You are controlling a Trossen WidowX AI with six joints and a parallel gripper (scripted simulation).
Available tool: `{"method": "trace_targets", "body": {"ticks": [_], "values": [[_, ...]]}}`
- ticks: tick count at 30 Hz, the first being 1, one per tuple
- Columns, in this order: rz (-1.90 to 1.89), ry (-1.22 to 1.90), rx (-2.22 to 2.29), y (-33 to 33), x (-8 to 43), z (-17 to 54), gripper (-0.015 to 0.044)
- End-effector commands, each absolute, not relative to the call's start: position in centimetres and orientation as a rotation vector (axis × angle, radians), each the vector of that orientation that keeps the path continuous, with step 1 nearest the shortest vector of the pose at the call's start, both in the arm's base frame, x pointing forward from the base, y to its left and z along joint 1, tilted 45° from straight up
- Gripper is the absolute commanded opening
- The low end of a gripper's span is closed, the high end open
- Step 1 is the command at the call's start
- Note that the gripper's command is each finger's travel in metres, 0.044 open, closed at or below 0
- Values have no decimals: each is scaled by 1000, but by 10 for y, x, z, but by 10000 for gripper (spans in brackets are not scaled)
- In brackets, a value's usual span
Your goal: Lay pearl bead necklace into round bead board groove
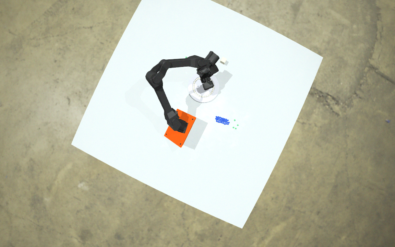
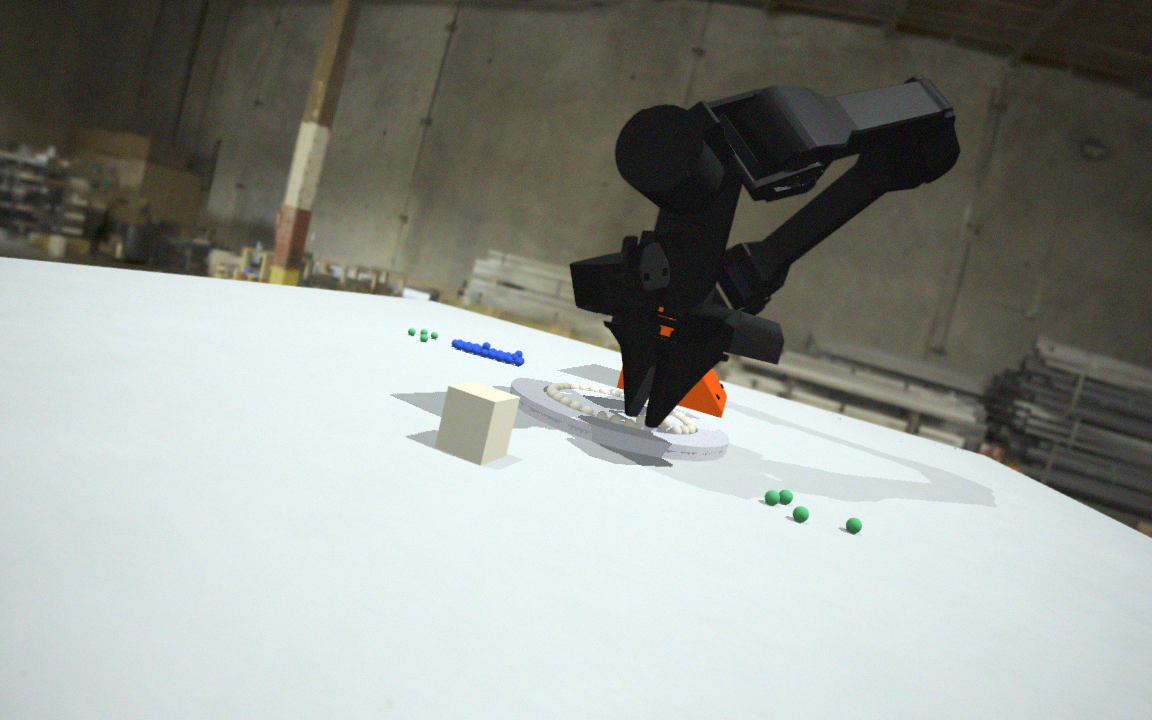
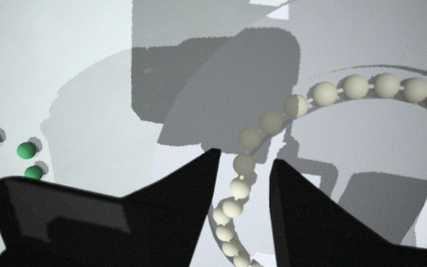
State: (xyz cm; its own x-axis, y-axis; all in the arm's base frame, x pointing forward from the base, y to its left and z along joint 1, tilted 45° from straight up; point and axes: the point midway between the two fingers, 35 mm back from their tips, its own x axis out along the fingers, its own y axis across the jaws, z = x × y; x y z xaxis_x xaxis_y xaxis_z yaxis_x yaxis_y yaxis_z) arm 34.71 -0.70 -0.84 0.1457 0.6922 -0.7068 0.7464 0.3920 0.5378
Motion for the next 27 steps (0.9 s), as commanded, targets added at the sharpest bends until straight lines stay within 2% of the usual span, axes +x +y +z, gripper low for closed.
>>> {"method": "trace_targets", "body": {"ticks": [1, 3, 27], "values": [[-62, 1565, 1321, -7, 347, -8, 41], [-62, 1565, 1321, -7, 347, -8, 0], [-62, 1565, 1321, -7, 347, -8, 0]]}}
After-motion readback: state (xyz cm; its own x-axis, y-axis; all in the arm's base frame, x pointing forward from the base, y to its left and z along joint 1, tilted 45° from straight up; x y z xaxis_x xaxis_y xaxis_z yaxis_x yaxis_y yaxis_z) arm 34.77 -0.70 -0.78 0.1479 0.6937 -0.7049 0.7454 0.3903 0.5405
